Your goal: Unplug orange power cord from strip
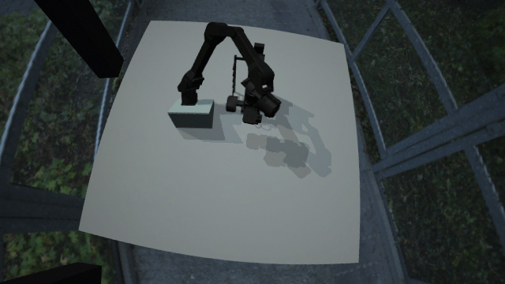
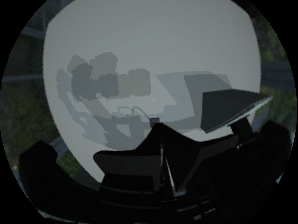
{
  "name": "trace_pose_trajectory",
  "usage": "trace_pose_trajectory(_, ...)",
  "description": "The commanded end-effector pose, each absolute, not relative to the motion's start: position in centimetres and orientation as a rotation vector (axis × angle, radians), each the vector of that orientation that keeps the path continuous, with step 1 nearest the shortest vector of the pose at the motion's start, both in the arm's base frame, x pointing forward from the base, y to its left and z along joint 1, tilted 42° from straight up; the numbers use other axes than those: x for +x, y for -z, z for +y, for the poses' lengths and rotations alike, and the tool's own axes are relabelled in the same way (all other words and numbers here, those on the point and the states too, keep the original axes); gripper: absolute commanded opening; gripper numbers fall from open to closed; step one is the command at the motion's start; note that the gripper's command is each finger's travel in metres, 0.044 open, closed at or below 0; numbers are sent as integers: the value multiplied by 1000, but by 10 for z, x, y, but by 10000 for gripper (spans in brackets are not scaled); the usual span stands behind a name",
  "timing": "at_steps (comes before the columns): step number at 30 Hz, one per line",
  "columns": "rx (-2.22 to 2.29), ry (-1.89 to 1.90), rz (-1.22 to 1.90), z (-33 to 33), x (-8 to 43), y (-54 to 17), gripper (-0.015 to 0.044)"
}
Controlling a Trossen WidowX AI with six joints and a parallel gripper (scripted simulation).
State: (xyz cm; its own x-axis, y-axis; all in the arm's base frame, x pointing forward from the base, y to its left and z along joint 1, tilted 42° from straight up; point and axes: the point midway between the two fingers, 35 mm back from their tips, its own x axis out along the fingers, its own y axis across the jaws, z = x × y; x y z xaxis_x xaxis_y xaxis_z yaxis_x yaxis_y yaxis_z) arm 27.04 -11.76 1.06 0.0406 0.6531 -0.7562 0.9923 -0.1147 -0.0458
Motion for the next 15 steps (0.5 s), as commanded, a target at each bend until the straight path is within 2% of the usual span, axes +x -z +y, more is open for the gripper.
trace_pose_trajectory(1, 1814, 879, 1661, -118, 270, -11, 0)
trace_pose_trajectory(15, 1814, 878, 1661, -120, 273, -12, 0)
